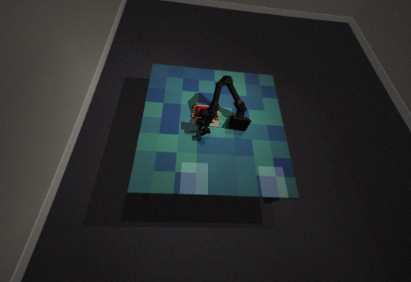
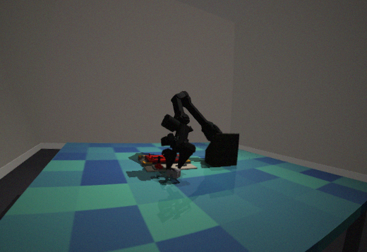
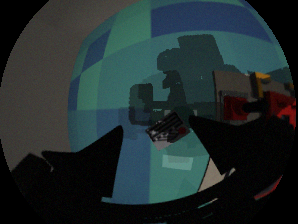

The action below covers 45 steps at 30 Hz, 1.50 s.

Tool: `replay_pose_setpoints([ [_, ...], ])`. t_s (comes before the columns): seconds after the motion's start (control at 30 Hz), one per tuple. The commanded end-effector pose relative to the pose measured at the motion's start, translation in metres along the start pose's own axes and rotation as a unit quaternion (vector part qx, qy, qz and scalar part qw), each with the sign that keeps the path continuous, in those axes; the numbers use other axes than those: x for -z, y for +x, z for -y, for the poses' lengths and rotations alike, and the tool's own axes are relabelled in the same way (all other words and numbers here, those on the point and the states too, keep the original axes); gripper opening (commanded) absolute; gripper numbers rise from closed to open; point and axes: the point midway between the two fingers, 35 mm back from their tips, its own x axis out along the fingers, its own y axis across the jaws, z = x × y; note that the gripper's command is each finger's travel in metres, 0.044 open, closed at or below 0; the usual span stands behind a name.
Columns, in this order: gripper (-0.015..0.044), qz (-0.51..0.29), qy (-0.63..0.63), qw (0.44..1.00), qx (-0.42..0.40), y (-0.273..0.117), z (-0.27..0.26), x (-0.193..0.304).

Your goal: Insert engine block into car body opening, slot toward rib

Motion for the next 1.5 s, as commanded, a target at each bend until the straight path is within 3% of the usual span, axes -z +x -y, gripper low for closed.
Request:
replay_pose_setpoints([
  [0.0,0.0440,-0.030,0.056,0.998,0.016,0.002,0.001,0.000],
  [0.57,0.0440,-0.113,0.285,0.943,0.130,-0.004,-0.006,-0.002],
  [1.03,0.0440,-0.099,0.444,0.851,0.263,-0.029,-0.010,-0.009],
  [1.47,0.0440,-0.093,0.458,0.840,0.276,-0.025,-0.016,-0.015],
])
